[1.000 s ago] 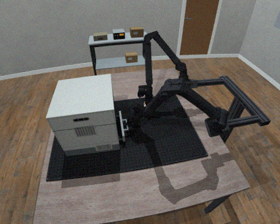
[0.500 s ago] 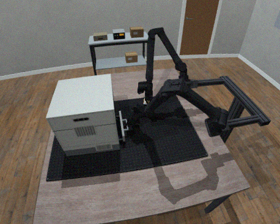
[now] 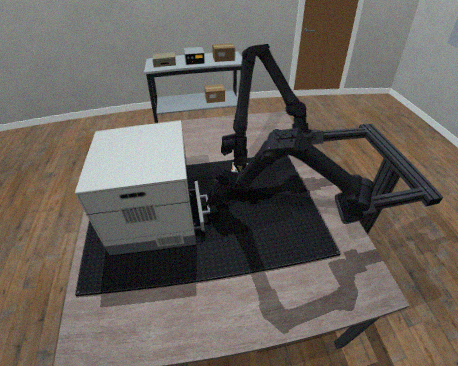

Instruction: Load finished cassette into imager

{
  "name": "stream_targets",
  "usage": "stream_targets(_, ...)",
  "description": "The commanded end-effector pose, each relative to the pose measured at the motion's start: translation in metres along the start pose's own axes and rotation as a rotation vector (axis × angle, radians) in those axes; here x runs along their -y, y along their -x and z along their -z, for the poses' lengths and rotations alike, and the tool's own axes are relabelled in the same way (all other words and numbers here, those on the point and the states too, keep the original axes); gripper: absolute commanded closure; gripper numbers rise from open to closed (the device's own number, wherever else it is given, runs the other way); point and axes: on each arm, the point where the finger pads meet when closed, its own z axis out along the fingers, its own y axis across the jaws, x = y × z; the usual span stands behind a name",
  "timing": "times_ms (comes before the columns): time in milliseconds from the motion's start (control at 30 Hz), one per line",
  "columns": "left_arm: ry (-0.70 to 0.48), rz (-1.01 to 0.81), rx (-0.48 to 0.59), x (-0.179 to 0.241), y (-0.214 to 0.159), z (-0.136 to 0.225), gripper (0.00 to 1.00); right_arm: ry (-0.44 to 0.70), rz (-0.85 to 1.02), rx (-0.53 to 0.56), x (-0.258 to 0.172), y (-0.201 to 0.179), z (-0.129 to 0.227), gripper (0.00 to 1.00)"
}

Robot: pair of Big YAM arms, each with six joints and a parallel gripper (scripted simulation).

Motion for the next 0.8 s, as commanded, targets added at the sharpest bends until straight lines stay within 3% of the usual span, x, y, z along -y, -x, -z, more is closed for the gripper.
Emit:
stream_targets(0, 0.007, -0.009, 0.016, 0.003, 0.011, 0.002, 0.96, 0.001, -0.036, 0.014, 0.0, 0.013, 0.004, 0.23)
stream_targets(367, -0.061, -0.076, 0.015, 0.068, 0.008, 0.023, 0.96, 0.002, -0.029, 0.018, 0.0, 0.014, 0.004, 0.23)
stream_targets(500, -0.038, -0.055, 0.017, 0.057, 0.008, 0.035, 0.96, 0.002, -0.029, 0.018, 0.0, 0.014, 0.004, 0.23)
stream_targets(600, -0.072, -0.093, 0.013, 0.097, 0.004, 0.046, 0.96, 0.002, -0.029, 0.018, 0.0, 0.014, 0.004, 0.23)
stream_targets(767, -0.083, -0.107, 0.012, 0.119, -0.002, 0.069, 0.96, 0.002, -0.029, 0.018, 0.0, 0.014, 0.004, 0.23)
